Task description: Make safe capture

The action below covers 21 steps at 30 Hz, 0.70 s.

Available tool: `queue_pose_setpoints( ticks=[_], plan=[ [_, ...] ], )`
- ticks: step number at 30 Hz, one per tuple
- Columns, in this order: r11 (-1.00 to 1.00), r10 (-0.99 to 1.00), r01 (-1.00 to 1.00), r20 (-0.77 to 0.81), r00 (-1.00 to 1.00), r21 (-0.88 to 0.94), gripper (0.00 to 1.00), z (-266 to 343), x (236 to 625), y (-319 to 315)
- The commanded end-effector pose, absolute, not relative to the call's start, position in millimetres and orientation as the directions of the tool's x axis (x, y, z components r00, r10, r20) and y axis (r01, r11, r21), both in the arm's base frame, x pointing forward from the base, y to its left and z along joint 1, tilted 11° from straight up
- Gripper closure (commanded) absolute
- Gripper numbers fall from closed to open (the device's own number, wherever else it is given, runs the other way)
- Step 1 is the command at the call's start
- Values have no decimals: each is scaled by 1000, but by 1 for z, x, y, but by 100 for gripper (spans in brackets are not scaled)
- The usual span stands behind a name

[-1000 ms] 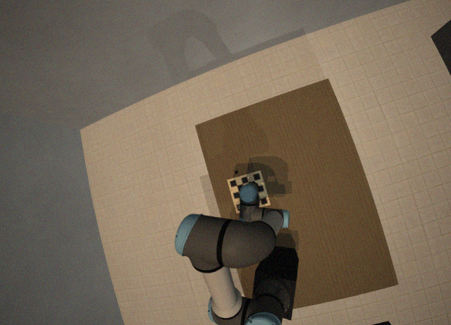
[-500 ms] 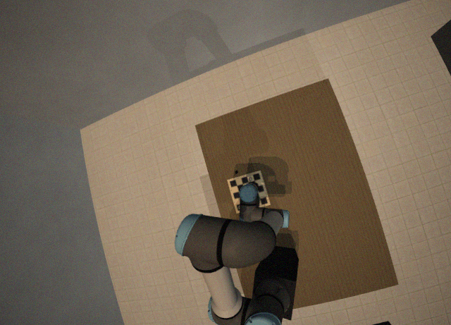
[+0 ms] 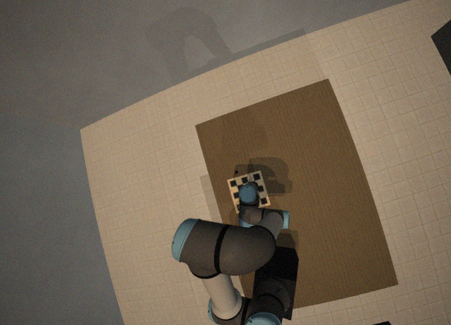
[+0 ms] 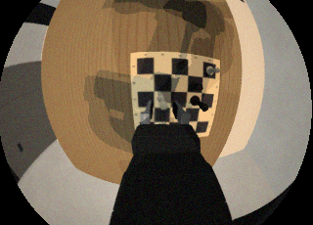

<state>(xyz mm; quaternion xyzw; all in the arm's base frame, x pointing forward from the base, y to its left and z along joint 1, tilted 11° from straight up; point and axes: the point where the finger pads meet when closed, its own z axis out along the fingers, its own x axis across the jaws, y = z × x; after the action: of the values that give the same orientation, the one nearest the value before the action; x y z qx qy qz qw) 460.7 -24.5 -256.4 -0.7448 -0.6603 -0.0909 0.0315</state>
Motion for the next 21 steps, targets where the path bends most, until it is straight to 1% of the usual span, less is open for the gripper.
queue_pose_setpoints(
  ticks=[1,11,21],
  plan=[
    [-128,977,989,179,114,70,21,-234,456,-28],
    [-128,977,989,179,114,70,21,-191,452,-36],
    [-128,977,989,179,114,70,21,-183,451,-37]
  ],
)
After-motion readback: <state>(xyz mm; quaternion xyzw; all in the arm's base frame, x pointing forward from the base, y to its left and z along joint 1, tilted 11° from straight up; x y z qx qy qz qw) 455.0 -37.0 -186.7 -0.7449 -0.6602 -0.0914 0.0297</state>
